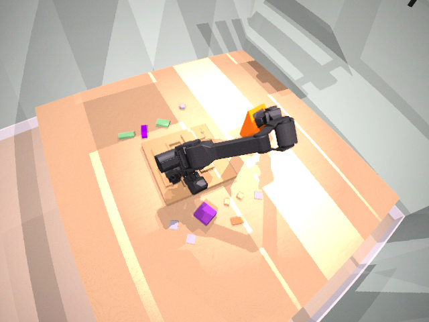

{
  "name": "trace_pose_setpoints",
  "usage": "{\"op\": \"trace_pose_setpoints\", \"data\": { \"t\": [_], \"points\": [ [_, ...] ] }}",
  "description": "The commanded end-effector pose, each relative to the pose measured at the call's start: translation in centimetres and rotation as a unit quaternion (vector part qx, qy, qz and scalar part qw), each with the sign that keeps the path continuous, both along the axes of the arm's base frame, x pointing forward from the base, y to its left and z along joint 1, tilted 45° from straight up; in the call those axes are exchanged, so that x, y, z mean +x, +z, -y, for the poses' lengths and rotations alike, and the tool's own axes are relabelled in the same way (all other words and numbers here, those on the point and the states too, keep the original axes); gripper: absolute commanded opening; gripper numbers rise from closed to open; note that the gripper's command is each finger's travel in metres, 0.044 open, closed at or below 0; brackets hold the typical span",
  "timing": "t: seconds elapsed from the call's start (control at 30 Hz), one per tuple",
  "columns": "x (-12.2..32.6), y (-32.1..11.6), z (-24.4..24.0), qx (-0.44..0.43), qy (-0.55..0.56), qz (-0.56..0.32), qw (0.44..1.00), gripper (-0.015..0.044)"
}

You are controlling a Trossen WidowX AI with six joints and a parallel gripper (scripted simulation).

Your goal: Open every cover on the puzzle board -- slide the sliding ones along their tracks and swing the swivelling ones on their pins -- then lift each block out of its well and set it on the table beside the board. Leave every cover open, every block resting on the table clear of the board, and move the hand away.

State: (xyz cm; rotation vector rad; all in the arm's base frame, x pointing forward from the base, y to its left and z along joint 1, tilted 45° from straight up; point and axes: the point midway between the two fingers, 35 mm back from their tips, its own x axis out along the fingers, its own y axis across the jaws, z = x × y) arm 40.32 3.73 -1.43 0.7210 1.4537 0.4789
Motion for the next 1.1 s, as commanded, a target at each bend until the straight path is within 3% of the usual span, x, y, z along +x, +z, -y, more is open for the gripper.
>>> {"op": "trace_pose_setpoints", "data": {
  "t": [0.0, 1.07],
  "points": [
    [0.0, 0.0, 0.0, 0.000, 0.000, 0.000, 1.000, 0.0097],
    [-0.2, 2.3, 2.3, 0.000, 0.000, -0.001, 1.000, 0.0080]
  ]
}}
